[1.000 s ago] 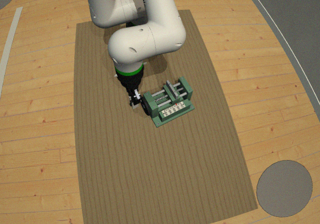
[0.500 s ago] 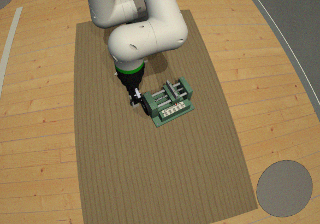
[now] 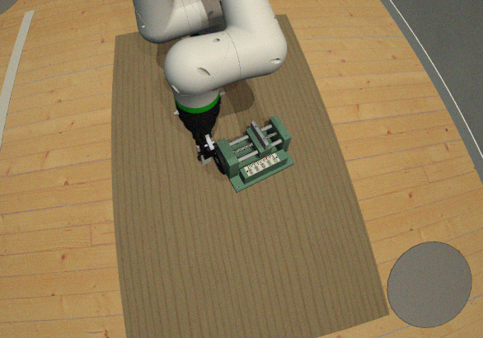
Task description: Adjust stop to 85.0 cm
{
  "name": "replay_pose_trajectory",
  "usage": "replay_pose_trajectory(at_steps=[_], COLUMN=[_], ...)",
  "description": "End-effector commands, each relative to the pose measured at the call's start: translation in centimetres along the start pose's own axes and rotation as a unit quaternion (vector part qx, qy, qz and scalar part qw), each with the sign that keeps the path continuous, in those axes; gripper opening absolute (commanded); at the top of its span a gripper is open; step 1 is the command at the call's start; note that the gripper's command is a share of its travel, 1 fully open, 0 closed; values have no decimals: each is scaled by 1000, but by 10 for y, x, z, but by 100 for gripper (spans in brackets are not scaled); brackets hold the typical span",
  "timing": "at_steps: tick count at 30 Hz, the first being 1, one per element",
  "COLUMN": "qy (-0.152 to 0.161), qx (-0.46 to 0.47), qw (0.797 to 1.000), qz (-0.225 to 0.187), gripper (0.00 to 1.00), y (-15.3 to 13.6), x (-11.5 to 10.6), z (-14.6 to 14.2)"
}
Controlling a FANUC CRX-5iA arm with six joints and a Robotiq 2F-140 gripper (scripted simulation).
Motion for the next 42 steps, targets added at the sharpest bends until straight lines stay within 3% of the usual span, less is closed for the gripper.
replay_pose_trajectory(at_steps=[1,42], qy=[0,0], qx=[0,0], qw=[1000,1000], qz=[0,0], gripper=[4,4], y=[0,1], x=[-1,-4], z=[-2,-17])
Point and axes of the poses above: the point where the finger pads meet when closed, its own x axis out along the fingers, its own z axis across the jaws, y = z × x, the point moved 1 cm from there along -x, back along the fingers, and after that the axes turned 2 degrees about -x, right-handed, at the moved point
